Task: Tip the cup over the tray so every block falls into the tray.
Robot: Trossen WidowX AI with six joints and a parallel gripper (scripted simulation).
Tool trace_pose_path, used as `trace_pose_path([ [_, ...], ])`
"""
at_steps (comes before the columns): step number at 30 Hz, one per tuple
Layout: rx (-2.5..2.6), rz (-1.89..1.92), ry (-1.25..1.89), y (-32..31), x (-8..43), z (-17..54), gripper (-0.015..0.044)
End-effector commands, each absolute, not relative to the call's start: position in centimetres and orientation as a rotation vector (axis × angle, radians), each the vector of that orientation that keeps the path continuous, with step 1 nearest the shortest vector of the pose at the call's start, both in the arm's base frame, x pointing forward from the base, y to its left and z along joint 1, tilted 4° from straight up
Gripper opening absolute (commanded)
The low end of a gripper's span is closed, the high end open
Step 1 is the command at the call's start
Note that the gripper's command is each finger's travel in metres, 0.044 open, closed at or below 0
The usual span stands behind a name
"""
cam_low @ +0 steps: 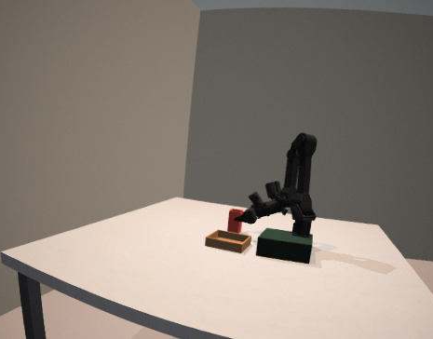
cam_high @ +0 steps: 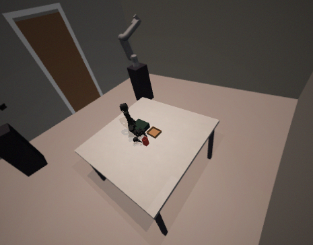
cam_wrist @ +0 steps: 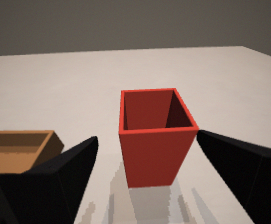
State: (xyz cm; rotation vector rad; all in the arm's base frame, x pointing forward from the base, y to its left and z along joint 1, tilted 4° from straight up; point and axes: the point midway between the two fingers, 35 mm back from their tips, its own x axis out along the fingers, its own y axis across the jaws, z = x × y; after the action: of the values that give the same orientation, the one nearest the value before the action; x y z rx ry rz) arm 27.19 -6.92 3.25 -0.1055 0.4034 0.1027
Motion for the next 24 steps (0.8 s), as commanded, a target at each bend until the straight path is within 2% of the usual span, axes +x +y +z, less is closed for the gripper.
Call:
trace_pose_path([
  [1, -0.101, 0.097, 0.403, -7.0, 27.8, 3.0, 0.0440],
  [24, -0.101, 0.097, 0.401, -6.7, 31.0, 1.6, 0.0440],
])
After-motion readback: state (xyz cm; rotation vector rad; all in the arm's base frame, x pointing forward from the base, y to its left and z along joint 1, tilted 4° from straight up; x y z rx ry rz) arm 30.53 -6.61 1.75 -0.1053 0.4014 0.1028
